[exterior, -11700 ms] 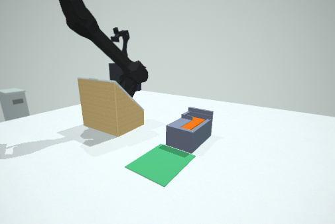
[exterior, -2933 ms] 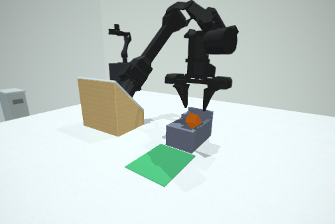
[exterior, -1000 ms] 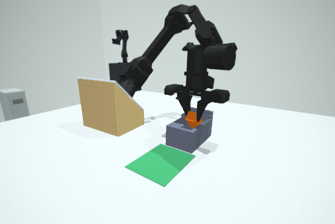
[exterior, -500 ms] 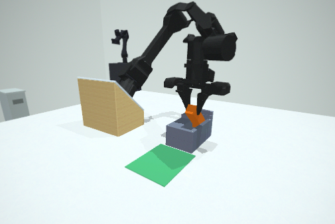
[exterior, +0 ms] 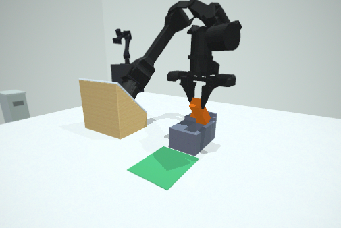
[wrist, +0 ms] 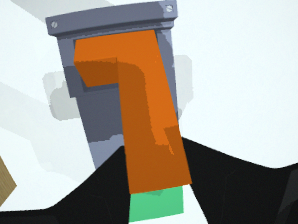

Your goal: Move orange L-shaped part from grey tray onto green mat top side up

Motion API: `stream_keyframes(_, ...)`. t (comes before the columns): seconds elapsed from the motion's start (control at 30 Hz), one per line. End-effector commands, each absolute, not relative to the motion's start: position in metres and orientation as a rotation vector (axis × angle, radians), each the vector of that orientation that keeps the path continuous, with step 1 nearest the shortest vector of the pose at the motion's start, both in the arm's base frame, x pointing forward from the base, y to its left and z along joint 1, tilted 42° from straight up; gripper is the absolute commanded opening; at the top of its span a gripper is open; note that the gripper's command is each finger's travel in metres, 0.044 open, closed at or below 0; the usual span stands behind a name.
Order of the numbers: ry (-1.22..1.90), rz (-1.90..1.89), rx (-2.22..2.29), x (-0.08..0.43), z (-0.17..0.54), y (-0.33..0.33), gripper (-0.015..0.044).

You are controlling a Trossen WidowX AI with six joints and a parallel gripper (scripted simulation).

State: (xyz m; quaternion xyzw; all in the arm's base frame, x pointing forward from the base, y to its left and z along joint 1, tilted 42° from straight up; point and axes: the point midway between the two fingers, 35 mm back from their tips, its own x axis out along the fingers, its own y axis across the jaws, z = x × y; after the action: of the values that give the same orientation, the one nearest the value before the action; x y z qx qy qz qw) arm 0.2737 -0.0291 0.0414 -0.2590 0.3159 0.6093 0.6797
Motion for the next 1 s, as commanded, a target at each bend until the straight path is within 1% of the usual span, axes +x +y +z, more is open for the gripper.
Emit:
stream_keyframes(0.0, 0.704, 1.366, -0.590, 0.274, 0.048, -0.034, 0.0000)
stream_keyframes(0.53, 0.705, 1.366, -0.590, 0.273, 0.067, -0.051, 0.0000)
stream_keyframes(0.8, 0.705, 1.366, -0.590, 0.272, 0.067, -0.052, 0.0000)
stream_keyframes(0.97, 0.706, 1.366, -0.591, 0.269, 0.054, -0.065, 0.0000)
